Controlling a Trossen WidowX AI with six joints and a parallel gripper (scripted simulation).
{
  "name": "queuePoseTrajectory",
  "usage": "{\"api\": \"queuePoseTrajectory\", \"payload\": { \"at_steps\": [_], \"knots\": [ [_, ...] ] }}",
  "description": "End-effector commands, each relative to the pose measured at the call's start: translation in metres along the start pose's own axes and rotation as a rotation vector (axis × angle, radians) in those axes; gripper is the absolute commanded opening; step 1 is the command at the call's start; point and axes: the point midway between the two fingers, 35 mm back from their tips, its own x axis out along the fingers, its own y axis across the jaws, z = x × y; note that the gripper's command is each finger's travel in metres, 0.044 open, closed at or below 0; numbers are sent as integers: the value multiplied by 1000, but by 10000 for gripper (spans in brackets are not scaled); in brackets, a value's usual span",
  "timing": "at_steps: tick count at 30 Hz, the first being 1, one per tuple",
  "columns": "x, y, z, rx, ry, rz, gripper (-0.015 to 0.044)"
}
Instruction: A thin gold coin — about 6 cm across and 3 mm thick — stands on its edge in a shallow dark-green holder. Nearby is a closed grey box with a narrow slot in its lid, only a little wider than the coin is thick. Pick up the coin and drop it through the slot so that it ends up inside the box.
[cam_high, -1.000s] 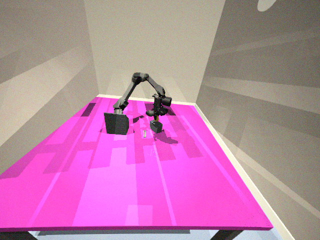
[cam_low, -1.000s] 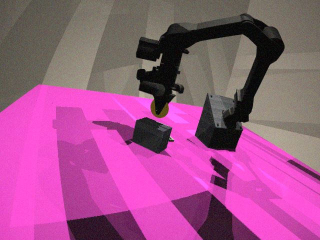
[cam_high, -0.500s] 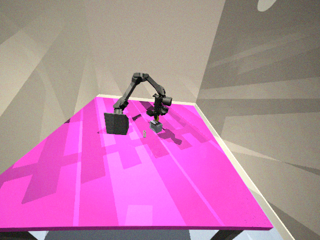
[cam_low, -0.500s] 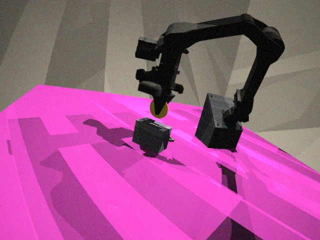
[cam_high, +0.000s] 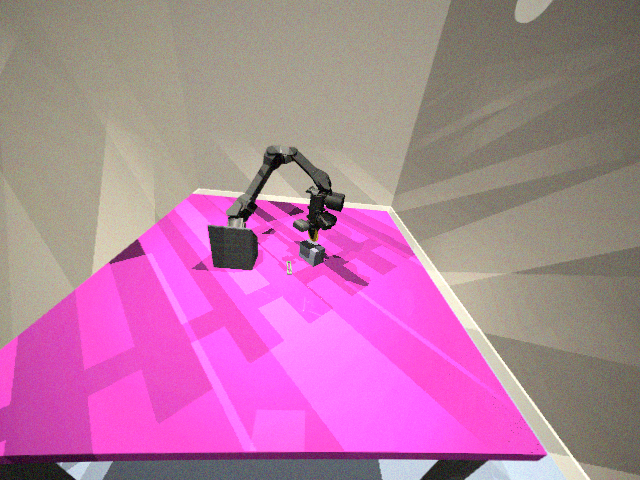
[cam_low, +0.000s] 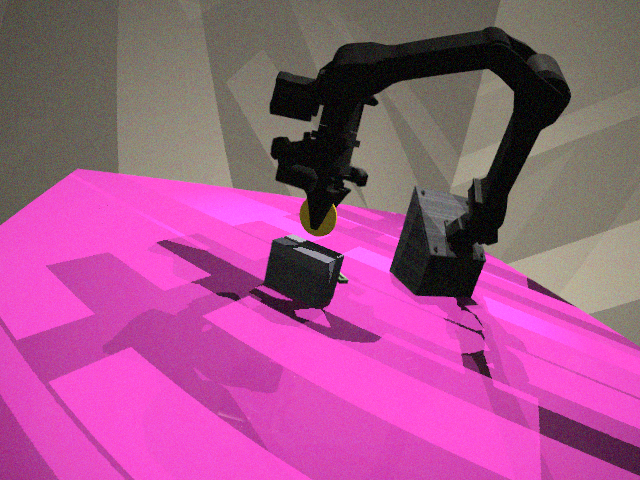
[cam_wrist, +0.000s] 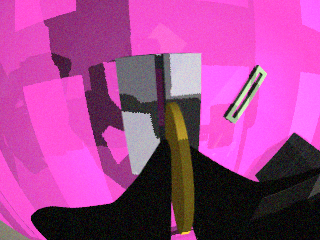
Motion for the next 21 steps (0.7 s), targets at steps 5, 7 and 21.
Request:
{"api": "queuePoseTrajectory", "payload": {
  "at_steps": [5, 7, 21],
  "knots": [
    [0, 2, 3, 4, -3, 2, 0],
    [0, 2, 3, 3, -3, 2, 0],
    [2, 1, 2, 2, 2, -1, 0]
  ]
}}
